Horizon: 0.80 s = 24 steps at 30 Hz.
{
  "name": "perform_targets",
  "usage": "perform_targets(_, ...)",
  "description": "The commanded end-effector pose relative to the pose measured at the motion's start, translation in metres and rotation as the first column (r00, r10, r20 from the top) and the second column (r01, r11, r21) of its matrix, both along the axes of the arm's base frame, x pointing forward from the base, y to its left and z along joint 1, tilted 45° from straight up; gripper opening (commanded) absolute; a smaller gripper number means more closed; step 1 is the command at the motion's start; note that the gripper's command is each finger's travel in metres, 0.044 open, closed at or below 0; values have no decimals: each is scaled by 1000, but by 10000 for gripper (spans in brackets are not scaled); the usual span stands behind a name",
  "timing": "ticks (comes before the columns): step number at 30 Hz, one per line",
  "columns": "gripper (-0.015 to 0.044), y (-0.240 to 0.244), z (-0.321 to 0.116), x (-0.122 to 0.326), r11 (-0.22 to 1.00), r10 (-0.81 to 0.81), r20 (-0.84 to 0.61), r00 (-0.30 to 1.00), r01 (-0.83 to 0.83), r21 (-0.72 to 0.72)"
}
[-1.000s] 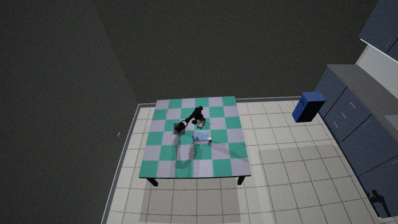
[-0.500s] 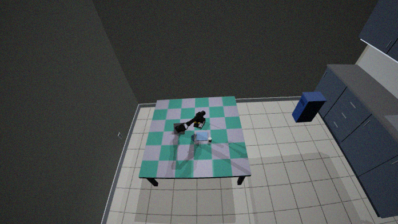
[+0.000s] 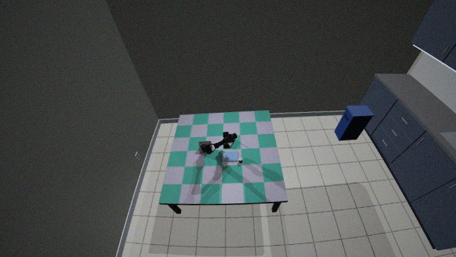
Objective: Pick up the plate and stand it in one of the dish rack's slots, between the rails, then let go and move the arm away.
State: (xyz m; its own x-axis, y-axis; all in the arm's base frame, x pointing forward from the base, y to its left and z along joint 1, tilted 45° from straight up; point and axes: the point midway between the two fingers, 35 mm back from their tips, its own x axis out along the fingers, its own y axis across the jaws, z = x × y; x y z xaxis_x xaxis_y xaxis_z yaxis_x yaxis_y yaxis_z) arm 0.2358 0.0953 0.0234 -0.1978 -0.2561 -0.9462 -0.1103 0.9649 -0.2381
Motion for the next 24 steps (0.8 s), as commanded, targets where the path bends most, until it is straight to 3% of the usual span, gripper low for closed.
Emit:
perform_targets(1,0,-3,-6,0,995,50,-14,999,-48,89)
perform_targets(12,0,-11,-22,1,925,209,20,978,-204,320)
perform_targets(24,0,-19,-33,5,764,367,189,911,-411,497)
